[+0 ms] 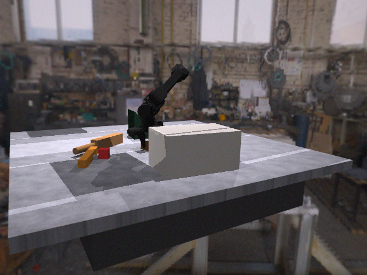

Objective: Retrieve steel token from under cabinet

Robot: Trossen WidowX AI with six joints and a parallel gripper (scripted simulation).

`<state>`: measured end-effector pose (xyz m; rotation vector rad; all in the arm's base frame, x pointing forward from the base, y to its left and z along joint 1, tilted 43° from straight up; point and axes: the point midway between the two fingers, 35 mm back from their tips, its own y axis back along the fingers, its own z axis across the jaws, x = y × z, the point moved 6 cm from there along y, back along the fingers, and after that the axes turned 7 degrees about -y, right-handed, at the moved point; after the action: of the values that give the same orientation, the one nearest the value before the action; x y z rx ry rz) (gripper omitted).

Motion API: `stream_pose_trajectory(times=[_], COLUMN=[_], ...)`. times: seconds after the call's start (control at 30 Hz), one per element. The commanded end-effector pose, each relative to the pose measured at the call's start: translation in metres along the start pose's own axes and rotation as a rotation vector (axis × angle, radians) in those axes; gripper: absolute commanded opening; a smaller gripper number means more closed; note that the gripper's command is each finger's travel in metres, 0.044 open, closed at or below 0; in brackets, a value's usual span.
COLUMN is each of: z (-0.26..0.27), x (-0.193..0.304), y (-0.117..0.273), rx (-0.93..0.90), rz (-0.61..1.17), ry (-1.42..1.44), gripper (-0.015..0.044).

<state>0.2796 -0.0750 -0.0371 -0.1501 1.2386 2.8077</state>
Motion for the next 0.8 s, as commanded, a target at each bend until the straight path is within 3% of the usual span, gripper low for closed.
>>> stream_pose_trajectory(times=[0.0, 0.77], z=[-0.001, -0.008], x=[0.01, 0.045], y=[-0.001, -0.001], rx=[-0.002, -0.001], rz=[0.006, 0.007], ry=[-0.003, -0.005], gripper=[0.0, 0.0])
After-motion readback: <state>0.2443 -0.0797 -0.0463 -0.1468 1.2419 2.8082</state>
